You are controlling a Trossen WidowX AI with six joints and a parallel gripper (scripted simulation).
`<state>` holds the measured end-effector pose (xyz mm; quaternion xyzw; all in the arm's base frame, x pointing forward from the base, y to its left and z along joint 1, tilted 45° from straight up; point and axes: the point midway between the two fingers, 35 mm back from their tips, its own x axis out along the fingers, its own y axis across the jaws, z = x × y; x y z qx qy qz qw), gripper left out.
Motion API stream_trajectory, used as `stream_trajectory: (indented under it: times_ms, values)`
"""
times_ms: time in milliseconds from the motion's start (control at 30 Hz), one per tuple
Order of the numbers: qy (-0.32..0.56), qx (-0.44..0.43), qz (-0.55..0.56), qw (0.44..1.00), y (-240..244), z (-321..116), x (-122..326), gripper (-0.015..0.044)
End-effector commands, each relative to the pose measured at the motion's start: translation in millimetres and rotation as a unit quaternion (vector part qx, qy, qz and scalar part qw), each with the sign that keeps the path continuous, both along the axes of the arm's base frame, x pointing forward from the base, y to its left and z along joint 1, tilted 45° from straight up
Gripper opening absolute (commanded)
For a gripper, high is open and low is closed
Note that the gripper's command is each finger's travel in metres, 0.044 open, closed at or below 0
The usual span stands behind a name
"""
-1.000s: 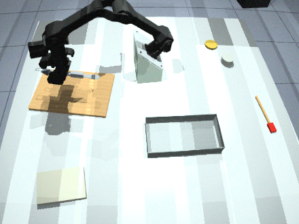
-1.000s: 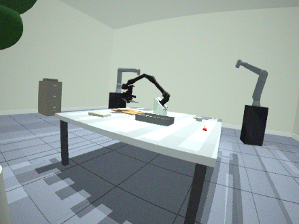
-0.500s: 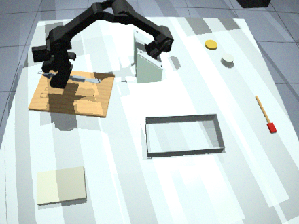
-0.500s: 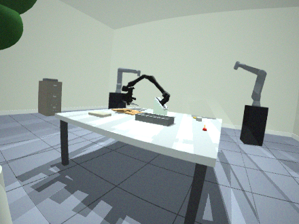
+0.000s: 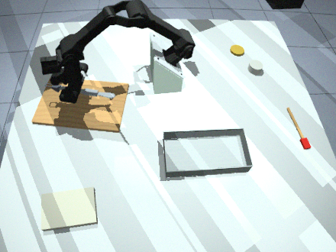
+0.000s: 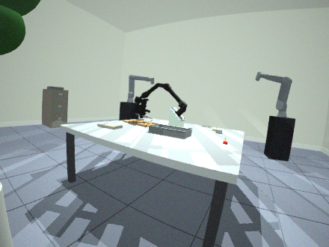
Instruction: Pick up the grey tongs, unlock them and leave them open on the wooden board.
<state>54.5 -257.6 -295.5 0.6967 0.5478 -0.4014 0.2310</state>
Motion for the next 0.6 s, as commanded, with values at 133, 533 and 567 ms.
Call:
stream_trajectory:
  times_ms: [133,533,567]
  values:
    - [0.0,-0.003,-0.004,1.0,8.3,-5.0,0.9,-0.015]
    - [0.0,-0.003,0.0,1.0,7.7,-4.4,0.2,0.006]
    - [0.0,-0.003,0.0,1.0,7.7,-4.4,0.2,0.0086]
